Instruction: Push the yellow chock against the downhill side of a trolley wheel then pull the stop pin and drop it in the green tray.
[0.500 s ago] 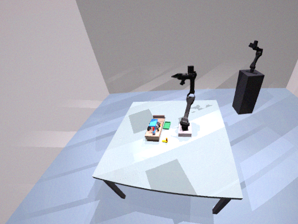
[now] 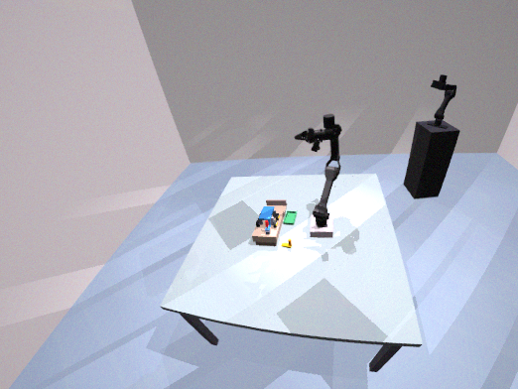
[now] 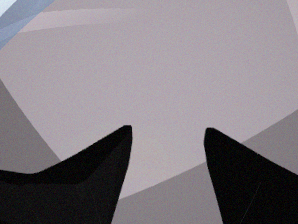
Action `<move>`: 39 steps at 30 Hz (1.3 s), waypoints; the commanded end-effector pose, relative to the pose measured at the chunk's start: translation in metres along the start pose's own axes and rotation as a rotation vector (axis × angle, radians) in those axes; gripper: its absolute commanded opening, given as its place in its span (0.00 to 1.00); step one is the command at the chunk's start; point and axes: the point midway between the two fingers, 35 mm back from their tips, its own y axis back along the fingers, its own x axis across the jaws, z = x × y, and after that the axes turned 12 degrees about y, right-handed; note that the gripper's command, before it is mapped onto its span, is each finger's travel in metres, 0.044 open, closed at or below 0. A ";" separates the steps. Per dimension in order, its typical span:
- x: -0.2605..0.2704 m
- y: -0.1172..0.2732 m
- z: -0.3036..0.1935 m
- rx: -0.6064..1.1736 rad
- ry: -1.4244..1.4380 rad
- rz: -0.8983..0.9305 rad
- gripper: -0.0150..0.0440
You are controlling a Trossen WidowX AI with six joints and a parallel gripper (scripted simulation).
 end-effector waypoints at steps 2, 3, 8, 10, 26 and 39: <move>-0.066 -0.027 0.032 -0.119 -0.057 -0.020 0.58; -0.077 -0.032 0.039 -0.143 -0.072 -0.020 0.58; -0.121 -0.059 0.081 -0.272 -0.160 0.005 0.58; -0.135 -0.069 0.100 -0.327 -0.199 0.026 0.58; -0.177 -0.136 0.284 -0.751 -0.589 0.435 0.58; -0.137 -0.135 0.430 -0.927 -0.957 1.076 0.58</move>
